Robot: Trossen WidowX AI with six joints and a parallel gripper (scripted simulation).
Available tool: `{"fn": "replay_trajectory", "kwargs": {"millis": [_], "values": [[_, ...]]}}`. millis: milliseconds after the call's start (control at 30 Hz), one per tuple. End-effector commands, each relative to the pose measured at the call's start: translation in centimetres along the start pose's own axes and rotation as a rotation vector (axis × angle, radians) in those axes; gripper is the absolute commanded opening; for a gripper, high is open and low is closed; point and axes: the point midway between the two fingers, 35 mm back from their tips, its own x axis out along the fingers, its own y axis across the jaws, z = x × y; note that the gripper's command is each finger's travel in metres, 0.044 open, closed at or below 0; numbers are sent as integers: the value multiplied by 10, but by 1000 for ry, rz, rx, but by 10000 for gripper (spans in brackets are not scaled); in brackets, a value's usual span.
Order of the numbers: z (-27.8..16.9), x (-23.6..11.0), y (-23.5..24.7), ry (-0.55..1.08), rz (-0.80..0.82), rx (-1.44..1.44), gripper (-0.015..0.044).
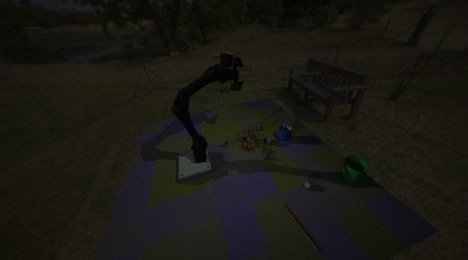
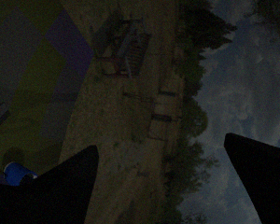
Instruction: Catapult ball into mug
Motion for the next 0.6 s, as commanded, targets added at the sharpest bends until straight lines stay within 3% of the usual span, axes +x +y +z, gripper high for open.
{"fn": "replay_trajectory", "kwargs": {"millis": [0, 567], "values": [[-6, 22, 33, 11, 130, 97, 440], [-18, 67, 156, 106, 598, 418, 440]]}}
